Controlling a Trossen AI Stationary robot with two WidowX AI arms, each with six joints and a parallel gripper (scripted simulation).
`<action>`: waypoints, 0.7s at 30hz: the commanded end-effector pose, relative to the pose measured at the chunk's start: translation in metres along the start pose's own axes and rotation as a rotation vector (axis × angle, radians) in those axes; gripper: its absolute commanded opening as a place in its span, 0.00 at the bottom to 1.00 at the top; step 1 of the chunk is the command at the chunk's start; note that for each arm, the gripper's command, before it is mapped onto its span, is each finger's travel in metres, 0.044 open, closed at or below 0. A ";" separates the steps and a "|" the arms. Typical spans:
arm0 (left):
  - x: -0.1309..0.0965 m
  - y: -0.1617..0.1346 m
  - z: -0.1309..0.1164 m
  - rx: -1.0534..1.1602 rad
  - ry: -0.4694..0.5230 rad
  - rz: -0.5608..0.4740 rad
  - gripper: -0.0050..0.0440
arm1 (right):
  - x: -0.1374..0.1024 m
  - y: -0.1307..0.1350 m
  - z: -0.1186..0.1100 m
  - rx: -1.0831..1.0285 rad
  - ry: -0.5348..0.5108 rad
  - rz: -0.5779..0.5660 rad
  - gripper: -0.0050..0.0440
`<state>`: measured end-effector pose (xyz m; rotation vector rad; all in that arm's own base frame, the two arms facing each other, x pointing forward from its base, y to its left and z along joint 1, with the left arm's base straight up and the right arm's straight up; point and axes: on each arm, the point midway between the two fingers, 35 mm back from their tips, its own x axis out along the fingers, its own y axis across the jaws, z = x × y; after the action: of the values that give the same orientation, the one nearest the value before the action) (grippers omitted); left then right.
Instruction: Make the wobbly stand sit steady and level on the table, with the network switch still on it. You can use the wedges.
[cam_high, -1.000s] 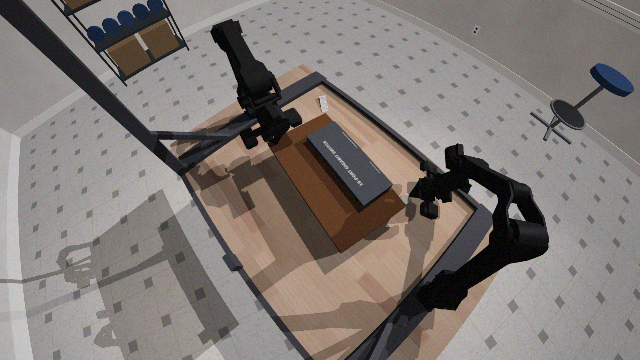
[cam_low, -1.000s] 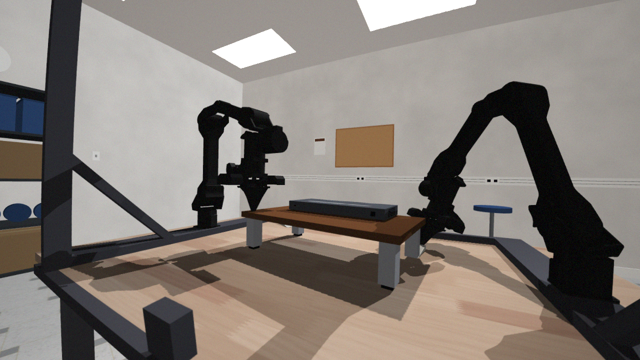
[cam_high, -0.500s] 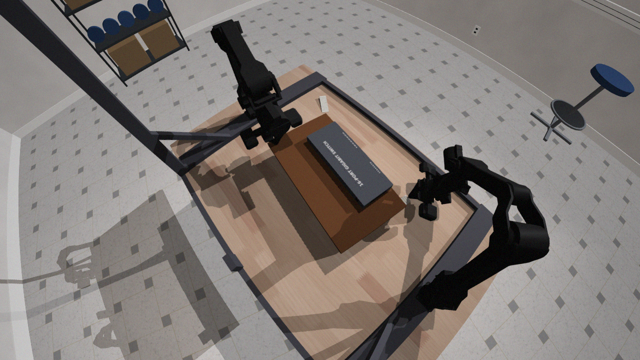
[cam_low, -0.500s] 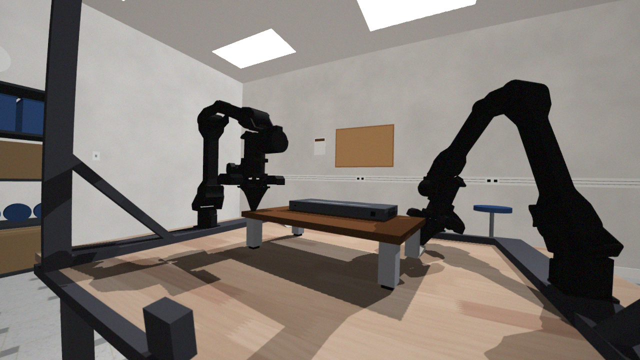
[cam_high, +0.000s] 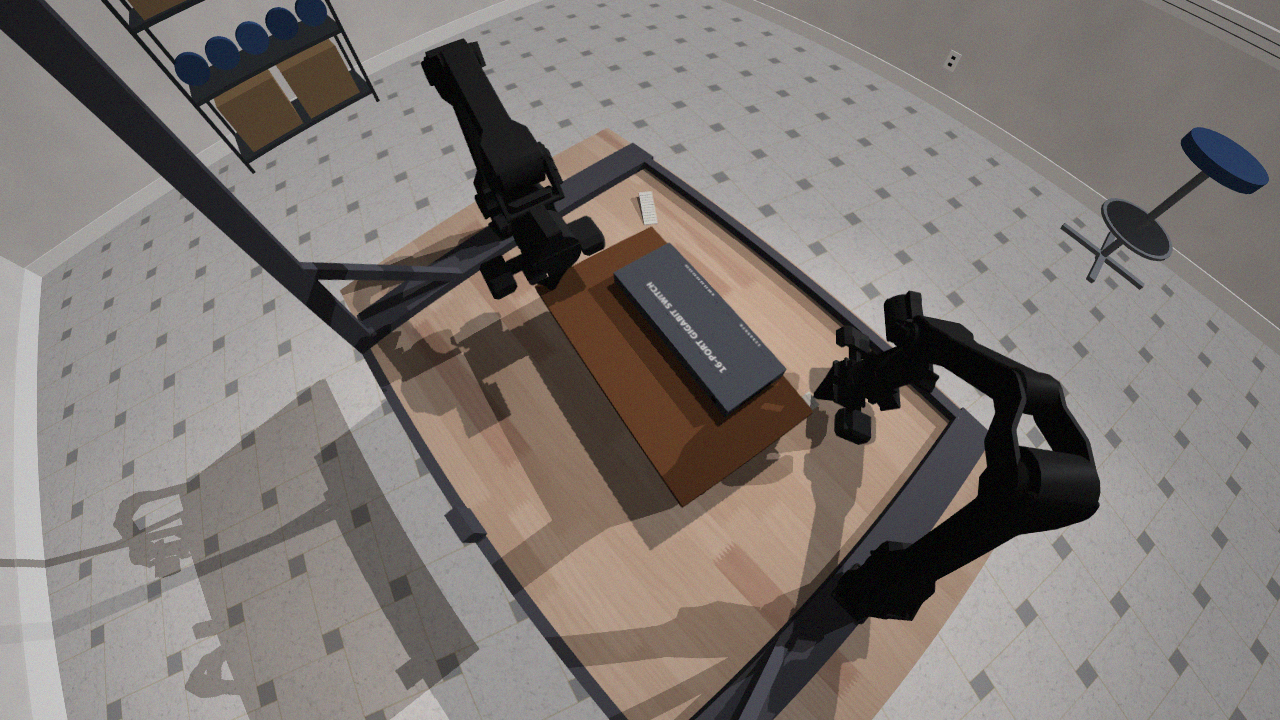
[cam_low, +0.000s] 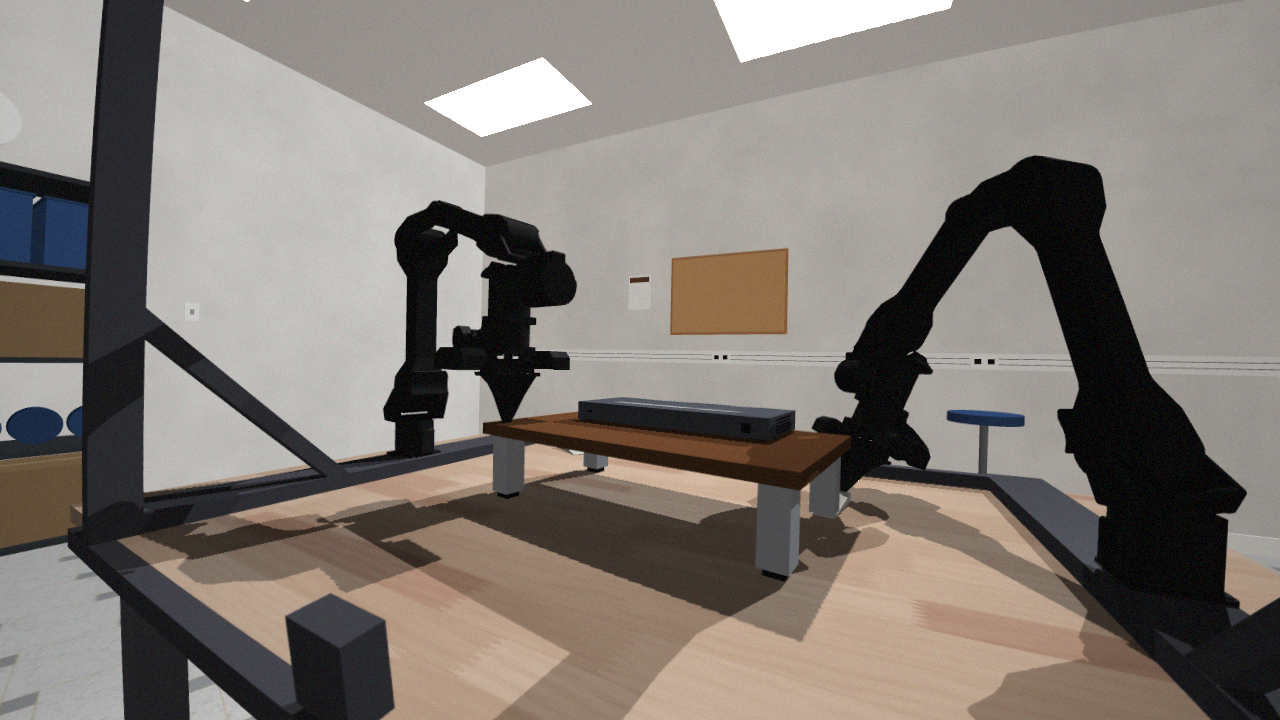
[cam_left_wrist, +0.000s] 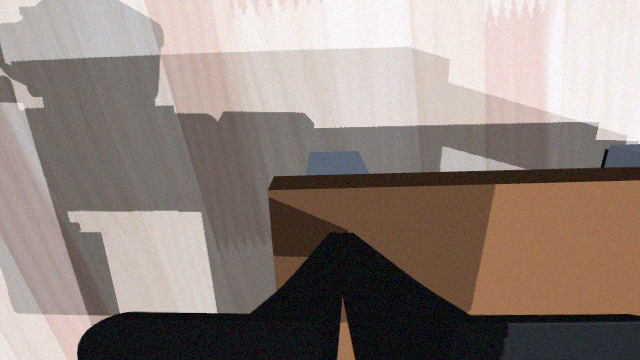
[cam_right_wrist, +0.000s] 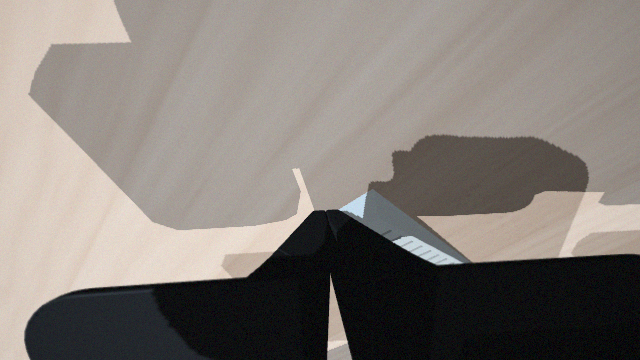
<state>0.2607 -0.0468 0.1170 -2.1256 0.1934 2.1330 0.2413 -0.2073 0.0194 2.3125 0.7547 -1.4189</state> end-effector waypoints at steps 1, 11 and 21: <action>0.007 -0.004 0.000 -0.009 -0.014 -0.009 0.00 | -0.007 0.002 -0.008 -0.017 0.005 0.029 0.00; 0.007 -0.004 0.000 -0.009 -0.014 -0.009 0.00 | -0.006 -0.001 -0.010 -0.016 0.005 0.029 0.00; 0.007 -0.004 0.000 -0.009 -0.014 -0.009 0.00 | -0.004 -0.005 -0.013 -0.016 0.004 0.029 0.00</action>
<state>0.2607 -0.0468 0.1170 -2.1256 0.1934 2.1330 0.2425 -0.1980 0.0196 2.3132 0.7536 -1.4186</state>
